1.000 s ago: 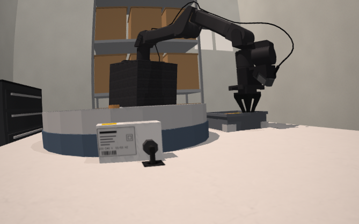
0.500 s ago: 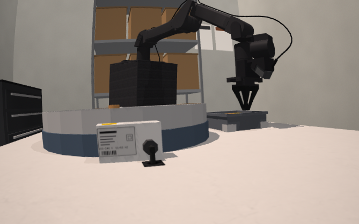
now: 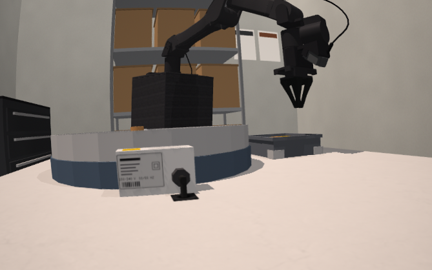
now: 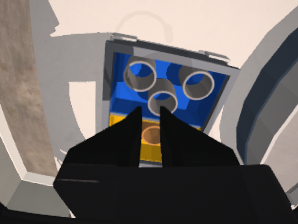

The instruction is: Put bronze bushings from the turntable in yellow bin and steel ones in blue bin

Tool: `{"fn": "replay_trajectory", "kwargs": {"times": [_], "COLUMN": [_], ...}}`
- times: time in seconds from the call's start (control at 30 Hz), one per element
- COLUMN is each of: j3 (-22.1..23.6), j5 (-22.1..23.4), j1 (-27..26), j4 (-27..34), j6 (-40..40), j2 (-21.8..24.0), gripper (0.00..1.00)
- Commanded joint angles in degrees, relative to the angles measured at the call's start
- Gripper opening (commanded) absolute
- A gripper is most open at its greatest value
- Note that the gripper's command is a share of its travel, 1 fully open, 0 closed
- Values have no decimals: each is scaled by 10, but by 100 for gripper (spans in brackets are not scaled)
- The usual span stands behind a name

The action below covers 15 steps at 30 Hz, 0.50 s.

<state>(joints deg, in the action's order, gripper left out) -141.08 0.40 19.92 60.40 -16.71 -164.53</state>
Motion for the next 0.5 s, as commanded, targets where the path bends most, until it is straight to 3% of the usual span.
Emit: {"fn": "replay_trajectory", "kwargs": {"times": [0.0, 0.47], "j3": [12, -5], "j5": [-3, -3], "j1": [-7, -7], "j4": [5, 2], "j6": [4, 4], "j2": [6, 7], "gripper": [15, 15]}}
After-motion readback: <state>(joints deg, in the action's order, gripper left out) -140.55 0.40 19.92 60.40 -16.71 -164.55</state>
